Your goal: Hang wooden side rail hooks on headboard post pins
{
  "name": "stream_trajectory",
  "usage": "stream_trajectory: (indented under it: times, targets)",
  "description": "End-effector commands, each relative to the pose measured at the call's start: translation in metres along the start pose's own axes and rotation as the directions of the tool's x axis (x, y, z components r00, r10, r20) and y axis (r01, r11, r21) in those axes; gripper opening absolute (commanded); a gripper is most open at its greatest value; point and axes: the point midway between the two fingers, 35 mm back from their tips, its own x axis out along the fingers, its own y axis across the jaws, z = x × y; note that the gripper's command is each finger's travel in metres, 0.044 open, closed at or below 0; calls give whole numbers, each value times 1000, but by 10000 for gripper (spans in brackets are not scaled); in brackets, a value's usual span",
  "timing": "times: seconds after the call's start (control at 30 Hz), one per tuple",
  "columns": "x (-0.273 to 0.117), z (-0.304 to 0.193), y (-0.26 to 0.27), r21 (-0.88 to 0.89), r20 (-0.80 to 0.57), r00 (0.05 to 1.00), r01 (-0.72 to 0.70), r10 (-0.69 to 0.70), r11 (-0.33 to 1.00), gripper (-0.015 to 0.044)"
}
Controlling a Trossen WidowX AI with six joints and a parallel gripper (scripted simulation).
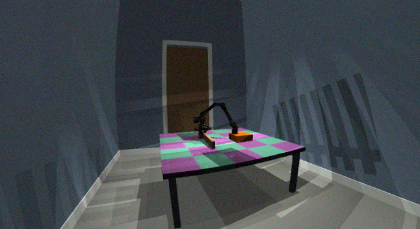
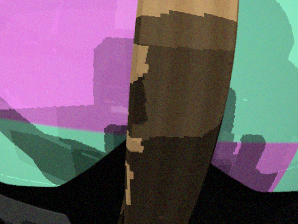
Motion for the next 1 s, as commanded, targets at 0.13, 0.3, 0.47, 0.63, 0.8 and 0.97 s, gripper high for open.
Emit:
stream_trajectory:
  times: [0.13, 0.3, 0.47, 0.63, 0.8, 0.97]
  targets:
    - [-1, -3, -1, -1, -6, 1000, 8, -8, 1000, 0]
    - [0, -3, 0, -1, -6, 1000, 7, -7, 1000, 0]
    - [-1, -4, 0, -1, -6, 1000, 7, -7, 1000, 0]
    - [-1, -4, 0, -1, -6, 1000, 7, -7, 1000, 0]
    - [-2, -4, 0, -1, -6, 1000, 8, -8, 1000, 0]
    - [-2, -5, -1, -1, -6, 1000, 8, -8, 1000, 0]
